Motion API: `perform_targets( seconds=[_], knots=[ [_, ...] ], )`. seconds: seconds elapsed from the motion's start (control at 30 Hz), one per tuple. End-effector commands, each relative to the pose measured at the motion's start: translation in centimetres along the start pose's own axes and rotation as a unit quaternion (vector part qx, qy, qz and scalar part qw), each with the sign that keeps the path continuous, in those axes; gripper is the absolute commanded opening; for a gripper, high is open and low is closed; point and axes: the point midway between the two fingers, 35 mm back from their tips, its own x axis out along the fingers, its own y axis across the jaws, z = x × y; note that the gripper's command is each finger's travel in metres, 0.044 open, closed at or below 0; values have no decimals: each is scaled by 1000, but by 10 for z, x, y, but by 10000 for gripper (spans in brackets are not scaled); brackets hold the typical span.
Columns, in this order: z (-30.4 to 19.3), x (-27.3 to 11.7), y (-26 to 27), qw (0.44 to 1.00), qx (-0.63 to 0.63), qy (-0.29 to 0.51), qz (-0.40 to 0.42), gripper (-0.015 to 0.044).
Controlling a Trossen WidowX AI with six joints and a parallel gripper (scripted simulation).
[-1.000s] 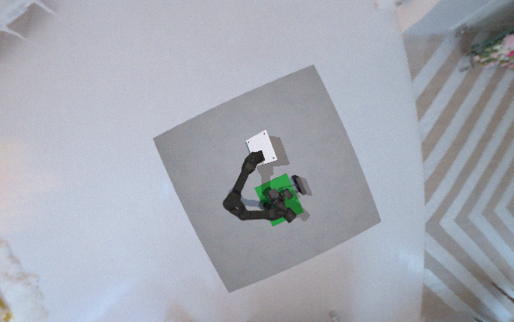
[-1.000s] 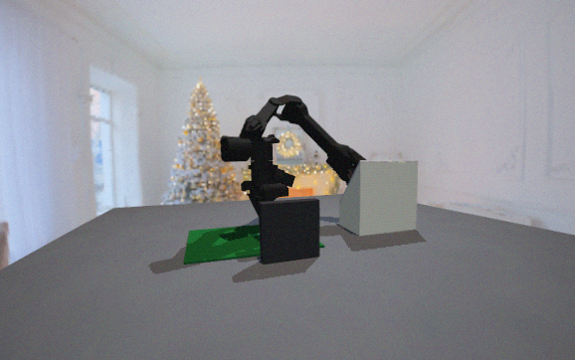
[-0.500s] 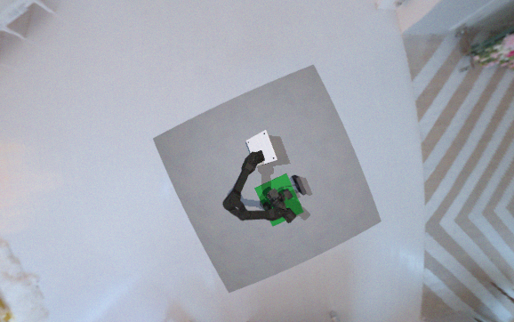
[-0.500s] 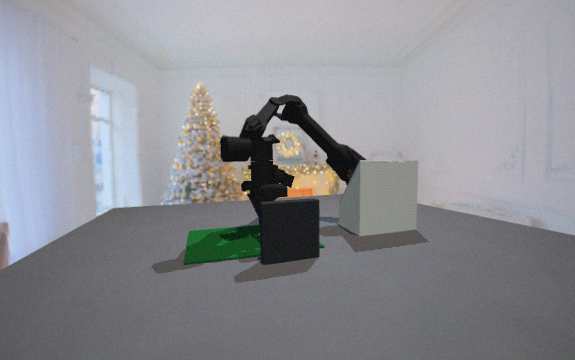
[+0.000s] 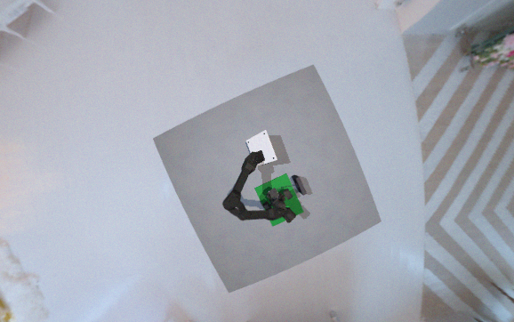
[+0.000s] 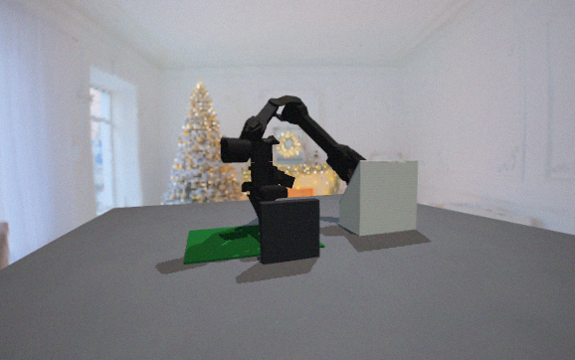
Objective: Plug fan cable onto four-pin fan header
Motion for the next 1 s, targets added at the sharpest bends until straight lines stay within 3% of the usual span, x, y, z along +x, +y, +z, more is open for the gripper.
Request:
perform_targets(
  seconds=[0.0,0.97],
  knots=[
    [1,1,0,1000,-5,0,3,0],
    [1,14,0,1000,-11,0,3,0]
  ],
)
